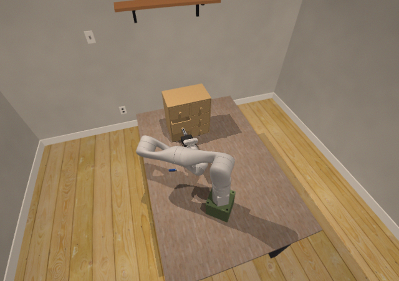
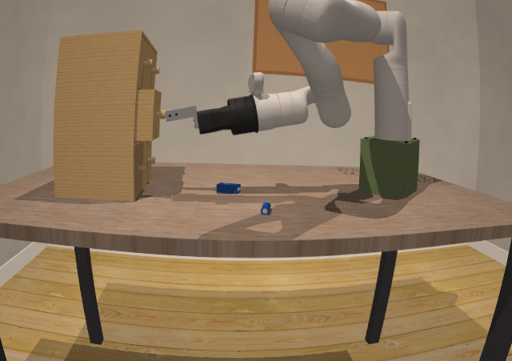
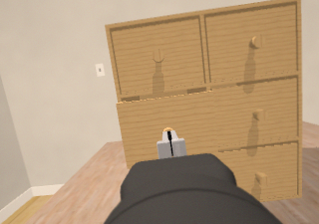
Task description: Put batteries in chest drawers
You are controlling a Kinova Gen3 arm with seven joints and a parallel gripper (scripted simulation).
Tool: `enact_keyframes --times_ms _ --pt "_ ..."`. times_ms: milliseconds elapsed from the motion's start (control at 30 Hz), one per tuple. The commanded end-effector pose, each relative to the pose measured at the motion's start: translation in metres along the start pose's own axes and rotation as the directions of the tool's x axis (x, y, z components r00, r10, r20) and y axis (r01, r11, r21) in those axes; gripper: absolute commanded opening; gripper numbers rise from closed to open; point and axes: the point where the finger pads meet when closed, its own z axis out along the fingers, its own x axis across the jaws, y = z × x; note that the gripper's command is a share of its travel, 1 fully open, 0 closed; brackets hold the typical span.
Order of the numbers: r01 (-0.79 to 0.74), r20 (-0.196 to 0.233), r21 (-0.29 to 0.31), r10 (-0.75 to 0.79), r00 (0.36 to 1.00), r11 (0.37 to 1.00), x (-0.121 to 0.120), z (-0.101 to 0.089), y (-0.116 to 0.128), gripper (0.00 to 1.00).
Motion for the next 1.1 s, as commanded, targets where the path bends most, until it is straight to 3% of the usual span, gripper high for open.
enact_keyframes --times_ms 0,600,1067 --pt "-0.007 0.0 0.01 0.007 1.0 1.0 -0.001 0.005 -0.005 0.0" --pt "-0.007 0.0 0.01 0.007 1.0 1.0 -0.001 0.027 -0.009 0.0" --pt "-0.007 0.0 0.01 0.007 1.0 1.0 -0.001 0.034 -0.01 0.0"
